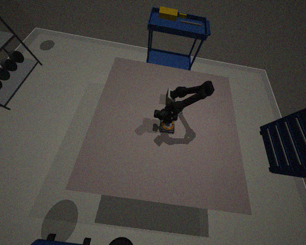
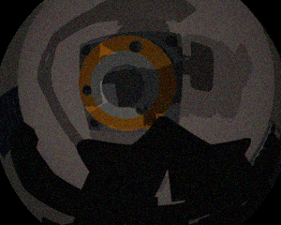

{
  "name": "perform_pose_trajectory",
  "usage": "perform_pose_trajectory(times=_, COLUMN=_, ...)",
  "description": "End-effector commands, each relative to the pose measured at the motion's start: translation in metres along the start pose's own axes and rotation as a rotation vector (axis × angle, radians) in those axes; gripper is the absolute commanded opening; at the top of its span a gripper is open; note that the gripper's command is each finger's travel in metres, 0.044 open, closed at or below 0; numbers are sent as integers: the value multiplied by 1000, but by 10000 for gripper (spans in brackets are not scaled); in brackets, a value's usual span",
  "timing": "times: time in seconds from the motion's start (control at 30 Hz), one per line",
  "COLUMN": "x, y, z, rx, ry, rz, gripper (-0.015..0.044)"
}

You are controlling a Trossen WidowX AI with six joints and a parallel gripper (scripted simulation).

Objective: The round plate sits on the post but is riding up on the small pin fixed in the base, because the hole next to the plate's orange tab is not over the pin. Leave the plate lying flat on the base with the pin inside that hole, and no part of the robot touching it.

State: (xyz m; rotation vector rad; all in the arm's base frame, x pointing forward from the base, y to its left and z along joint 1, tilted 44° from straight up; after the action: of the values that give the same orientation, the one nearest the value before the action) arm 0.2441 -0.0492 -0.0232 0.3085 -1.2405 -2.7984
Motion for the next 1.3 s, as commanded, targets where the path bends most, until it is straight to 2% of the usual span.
perform_pose_trajectory(times=0.0, x=6, y=-4, z=5, rx=-15, ry=-9, rz=17, gripper=0)
perform_pose_trajectory(times=1.27, x=11, y=-4, z=15, rx=-16, ry=-9, rz=18, gripper=0)
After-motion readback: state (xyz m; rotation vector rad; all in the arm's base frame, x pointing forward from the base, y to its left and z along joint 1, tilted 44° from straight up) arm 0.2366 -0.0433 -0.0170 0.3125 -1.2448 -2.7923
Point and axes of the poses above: the point midway between the two fingers, 35 mm back from their tips, its own y axis back along the fingers, its own z axis across the jaws, x = y × z, the point moved 2 cm from there along y, back along the fingers, and after that the axes turned 12 degrees about y, right-handed, at the moved point
